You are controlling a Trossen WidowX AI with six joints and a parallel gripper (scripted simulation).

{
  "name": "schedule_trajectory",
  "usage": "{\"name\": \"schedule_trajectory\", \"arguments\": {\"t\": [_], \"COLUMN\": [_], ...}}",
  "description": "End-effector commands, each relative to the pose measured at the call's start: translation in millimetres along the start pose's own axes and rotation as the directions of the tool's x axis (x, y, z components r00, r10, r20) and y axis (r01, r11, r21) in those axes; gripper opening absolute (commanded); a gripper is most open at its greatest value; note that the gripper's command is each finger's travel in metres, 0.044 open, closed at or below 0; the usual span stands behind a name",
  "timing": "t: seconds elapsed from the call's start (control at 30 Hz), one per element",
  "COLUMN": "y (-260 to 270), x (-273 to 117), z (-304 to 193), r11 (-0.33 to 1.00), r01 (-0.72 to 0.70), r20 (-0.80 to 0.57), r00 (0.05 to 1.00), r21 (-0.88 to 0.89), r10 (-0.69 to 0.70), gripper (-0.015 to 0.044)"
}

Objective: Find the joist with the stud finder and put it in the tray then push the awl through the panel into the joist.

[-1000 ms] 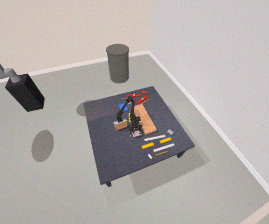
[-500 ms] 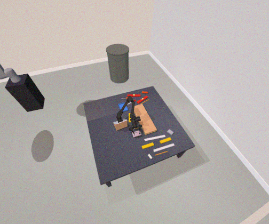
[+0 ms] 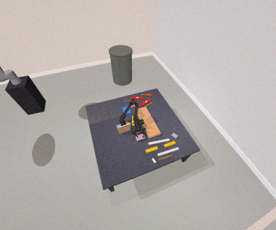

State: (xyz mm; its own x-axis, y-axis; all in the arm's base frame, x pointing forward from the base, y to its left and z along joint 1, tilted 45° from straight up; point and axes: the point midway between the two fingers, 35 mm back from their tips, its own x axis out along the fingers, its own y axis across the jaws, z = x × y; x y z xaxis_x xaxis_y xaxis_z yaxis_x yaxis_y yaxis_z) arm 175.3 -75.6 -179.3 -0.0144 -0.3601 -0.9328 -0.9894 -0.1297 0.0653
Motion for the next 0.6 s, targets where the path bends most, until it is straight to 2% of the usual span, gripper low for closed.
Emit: {"name": "schedule_trajectory", "arguments": {"t": [0.0,0.57], "y": [-0.9,-0.1], "x": [-1.3,-0.6], "z": [4.3,0.4], "r11": [1.0,1.0], "r01": [0.005,0.0], "r20": [0.018,0.0], "r00": [1.0,1.0], "r21": [-0.009,0.0], "r10": [-0.005,0.0], "gripper": [0.0378,0.0378]}}
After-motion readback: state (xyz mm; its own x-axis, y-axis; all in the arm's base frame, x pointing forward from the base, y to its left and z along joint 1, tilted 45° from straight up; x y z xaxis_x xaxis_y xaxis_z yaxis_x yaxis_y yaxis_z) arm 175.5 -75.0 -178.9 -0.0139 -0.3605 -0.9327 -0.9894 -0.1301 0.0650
